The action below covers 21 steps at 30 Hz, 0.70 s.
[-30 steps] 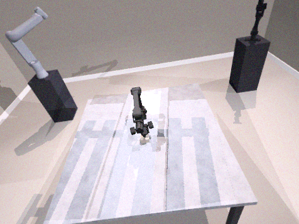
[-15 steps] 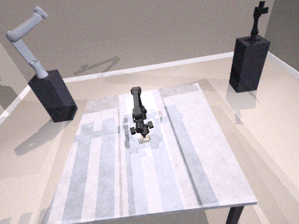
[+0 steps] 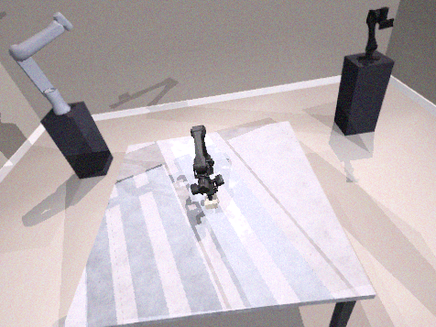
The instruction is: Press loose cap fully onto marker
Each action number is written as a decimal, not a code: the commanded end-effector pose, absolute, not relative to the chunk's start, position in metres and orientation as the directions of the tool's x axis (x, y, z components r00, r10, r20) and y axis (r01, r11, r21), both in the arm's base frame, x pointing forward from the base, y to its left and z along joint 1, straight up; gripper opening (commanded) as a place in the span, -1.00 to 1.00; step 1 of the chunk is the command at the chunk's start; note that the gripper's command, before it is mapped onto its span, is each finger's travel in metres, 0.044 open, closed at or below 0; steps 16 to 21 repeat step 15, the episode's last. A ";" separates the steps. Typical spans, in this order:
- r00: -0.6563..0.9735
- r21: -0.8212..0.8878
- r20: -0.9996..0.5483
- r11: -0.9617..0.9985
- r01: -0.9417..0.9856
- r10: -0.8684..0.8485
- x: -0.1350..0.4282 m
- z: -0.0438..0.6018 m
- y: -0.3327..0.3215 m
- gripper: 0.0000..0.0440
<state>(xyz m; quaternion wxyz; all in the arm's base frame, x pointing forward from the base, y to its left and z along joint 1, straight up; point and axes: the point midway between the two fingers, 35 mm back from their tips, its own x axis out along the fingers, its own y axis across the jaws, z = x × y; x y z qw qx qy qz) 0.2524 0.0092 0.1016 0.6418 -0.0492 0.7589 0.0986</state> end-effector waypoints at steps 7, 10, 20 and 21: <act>-0.071 0.084 -0.995 0.977 -0.194 0.071 0.264 0.117 0.011 1.00; -0.035 0.080 -0.997 0.977 -0.195 0.075 0.269 0.130 0.012 1.00; 0.005 0.077 -0.997 0.976 -0.205 0.080 0.272 0.142 0.011 1.00; 0.005 0.077 -0.997 0.976 -0.205 0.080 0.272 0.142 0.011 1.00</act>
